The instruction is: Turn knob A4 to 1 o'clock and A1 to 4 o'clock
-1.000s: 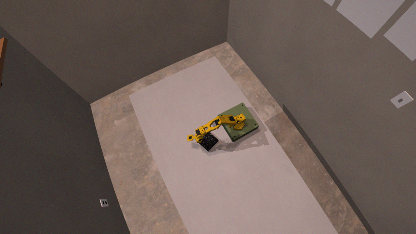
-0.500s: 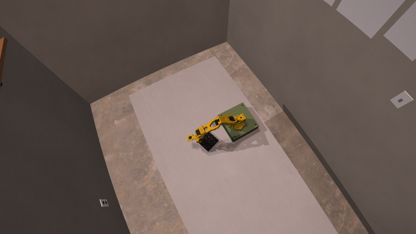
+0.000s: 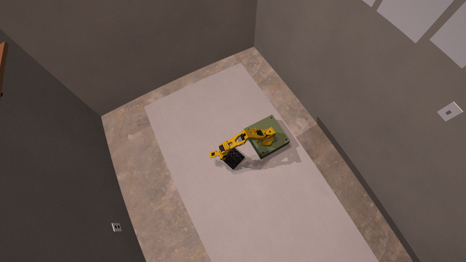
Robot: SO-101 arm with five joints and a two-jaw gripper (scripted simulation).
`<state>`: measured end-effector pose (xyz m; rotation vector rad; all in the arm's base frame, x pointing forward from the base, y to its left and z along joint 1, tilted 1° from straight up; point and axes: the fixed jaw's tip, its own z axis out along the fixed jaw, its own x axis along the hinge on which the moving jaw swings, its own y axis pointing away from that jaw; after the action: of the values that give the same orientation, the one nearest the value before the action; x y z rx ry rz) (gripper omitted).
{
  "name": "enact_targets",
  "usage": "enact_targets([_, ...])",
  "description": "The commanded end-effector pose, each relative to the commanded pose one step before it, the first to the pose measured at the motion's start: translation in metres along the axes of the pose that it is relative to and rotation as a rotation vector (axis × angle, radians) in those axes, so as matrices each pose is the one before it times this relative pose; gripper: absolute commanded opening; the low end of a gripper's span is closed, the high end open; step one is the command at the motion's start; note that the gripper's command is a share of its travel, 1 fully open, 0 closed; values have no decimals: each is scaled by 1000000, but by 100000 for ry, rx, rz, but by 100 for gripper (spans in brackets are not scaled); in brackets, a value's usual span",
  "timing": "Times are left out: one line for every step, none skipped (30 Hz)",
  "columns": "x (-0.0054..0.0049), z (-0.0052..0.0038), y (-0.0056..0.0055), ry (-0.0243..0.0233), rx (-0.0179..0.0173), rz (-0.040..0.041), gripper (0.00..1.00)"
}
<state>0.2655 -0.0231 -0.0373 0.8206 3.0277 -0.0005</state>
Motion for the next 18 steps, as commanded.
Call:
enact_targets([2097,2443,-1772,1708,648,967,10])
enact_targets([-57,-134,47,0,0,0,10])
enact_targets([0,0,0,0,0,0,10])
enact_targets([0,0,0,0,0,0,10])
enact_targets([-40,-91,30,0,3,0,10])
enact_targets([-23,-61,24,0,0,0,10])
enact_targets([-11,-24,6,0,0,0,10])
enact_targets([0,-6,6,0,0,0,10])
enact_targets([-3,3,-8,-1,-1,0,10])
enact_targets([0,0,-42,0,0,0,10])
enact_targets([-1,1,-96,0,0,0,10])
enact_targets([-1,-5,-162,0,-3,0,10])
enact_targets([4,2,-222,3,0,0,10])
enact_targets([-3,2,-264,0,0,0,10])
enact_targets([-3,-3,-300,0,-3,0,10])
enact_targets([3,3,-312,0,0,0,10])
enact_targets([-3,3,-300,3,0,0,10])
enact_targets([3,-4,-270,0,-3,0,10])
